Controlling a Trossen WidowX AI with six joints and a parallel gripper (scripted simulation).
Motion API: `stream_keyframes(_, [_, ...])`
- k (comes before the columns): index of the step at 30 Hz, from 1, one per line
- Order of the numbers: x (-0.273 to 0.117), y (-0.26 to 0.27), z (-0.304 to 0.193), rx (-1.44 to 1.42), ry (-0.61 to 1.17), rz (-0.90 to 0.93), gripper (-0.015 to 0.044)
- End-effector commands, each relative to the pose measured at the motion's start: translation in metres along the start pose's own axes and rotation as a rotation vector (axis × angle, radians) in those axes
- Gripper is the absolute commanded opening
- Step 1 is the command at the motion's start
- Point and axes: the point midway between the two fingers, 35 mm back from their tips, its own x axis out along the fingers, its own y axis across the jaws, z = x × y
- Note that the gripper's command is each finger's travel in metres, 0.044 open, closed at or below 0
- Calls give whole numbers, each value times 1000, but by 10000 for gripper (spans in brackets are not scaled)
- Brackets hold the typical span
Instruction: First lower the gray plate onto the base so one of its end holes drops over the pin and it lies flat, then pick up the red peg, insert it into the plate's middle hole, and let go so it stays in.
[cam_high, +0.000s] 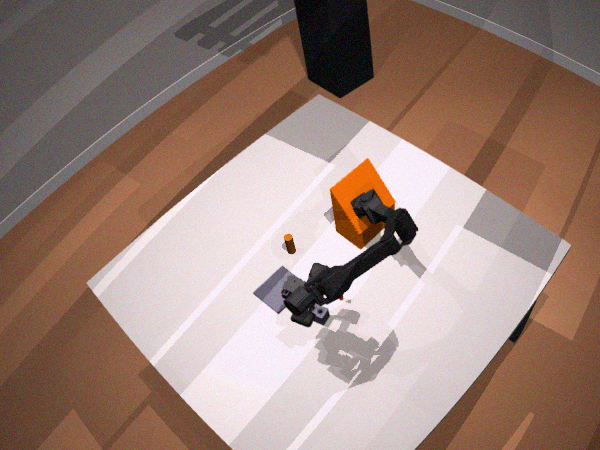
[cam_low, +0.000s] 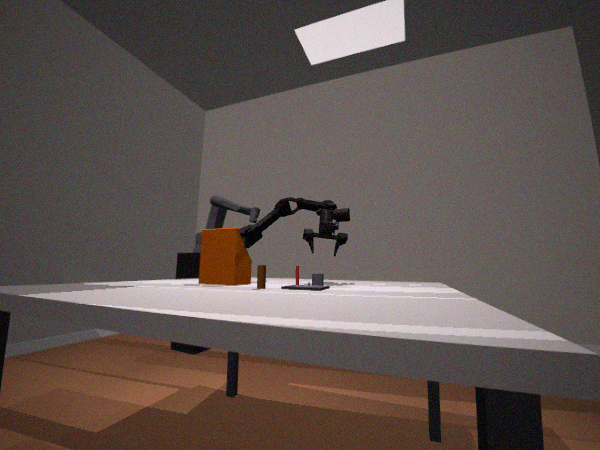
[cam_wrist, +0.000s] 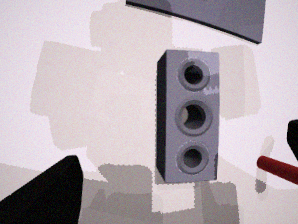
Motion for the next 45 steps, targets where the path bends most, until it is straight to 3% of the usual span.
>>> stream_keyframes(1, [-10, -32, 22, 173, 337, 74, 440])
stream_keyframes(12, [-10, -32, 22, 173, 337, 74, 440])
stream_keyframes(18, [48, -25, 2, 173, 339, 76, 440])
stream_keyframes(45, [83, -20, -9, 172, 339, 75, 440])
